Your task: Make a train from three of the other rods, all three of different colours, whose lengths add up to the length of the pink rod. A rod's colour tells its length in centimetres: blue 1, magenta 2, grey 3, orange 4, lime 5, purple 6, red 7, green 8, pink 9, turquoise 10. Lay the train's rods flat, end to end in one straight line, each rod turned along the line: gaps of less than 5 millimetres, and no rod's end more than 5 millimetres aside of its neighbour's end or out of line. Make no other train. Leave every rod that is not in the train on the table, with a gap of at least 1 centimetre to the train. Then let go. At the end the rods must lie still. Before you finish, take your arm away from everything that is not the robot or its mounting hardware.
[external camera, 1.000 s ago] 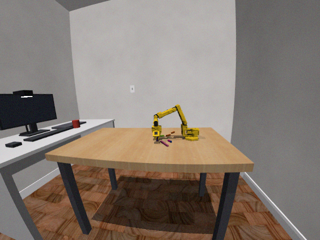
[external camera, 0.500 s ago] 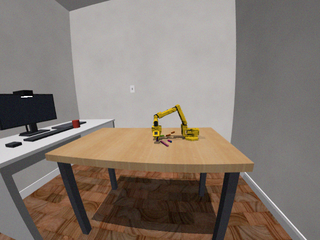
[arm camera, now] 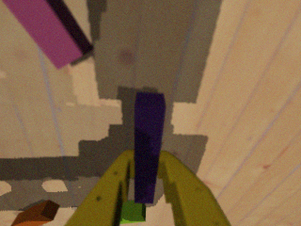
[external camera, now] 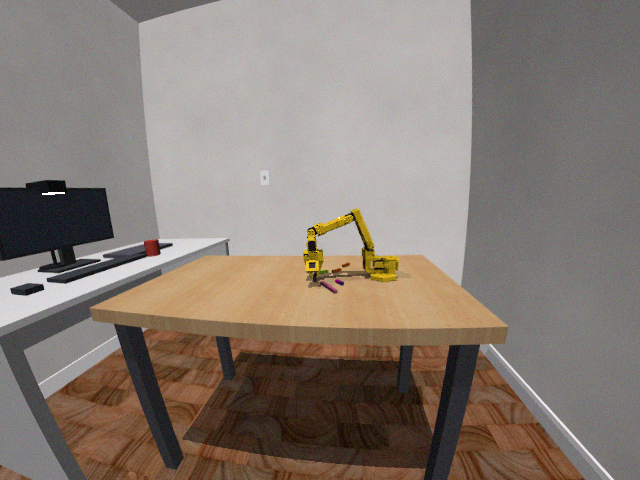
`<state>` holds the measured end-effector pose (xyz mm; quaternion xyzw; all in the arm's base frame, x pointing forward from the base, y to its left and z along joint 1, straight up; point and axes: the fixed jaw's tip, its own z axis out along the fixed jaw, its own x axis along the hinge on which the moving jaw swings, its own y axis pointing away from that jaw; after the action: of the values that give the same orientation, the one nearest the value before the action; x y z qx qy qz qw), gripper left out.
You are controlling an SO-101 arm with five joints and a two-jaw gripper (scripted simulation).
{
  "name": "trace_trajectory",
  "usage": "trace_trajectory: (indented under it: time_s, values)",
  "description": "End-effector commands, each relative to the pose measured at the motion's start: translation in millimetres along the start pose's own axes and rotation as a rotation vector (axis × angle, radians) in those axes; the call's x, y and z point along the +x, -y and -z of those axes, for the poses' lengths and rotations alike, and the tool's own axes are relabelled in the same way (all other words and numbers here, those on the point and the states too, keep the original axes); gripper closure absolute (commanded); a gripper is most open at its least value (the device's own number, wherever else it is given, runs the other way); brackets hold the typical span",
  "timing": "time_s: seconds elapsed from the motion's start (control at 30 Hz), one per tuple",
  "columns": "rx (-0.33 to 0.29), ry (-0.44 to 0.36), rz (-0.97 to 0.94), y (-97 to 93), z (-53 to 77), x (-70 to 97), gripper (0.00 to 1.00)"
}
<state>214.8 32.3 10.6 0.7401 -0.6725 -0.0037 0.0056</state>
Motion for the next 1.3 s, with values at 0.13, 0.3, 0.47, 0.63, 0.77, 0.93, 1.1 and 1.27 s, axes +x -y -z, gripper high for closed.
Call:
trace_trajectory:
  time_s: [0.13, 0.3, 0.47, 0.63, 0.77, 0.93, 1.1, 1.27]
  values:
    - [0.101, 0.007, -0.01, 15.5, 30.1, 0.2, 1.0]
    - [0.101, 0.007, -0.01, 15.3, 40.9, 0.3, 1.0]
    - [0.101, 0.007, -0.01, 14.8, 47.5, 0.3, 1.0]
    - [0.101, 0.007, -0.01, 14.6, 48.7, 0.4, 1.0]
    - [0.101, 0.007, -0.008, 14.5, 48.8, 0.3, 1.0]
    - [0.101, 0.005, 0.044, 10.0, 49.0, 0.0, 1.0]
    - [0.101, -0.002, 0.187, -2.9, 48.3, -0.9, 1.0]
    - [0.101, -0.007, 0.3, -13.6, 46.7, -1.3, 1.0]
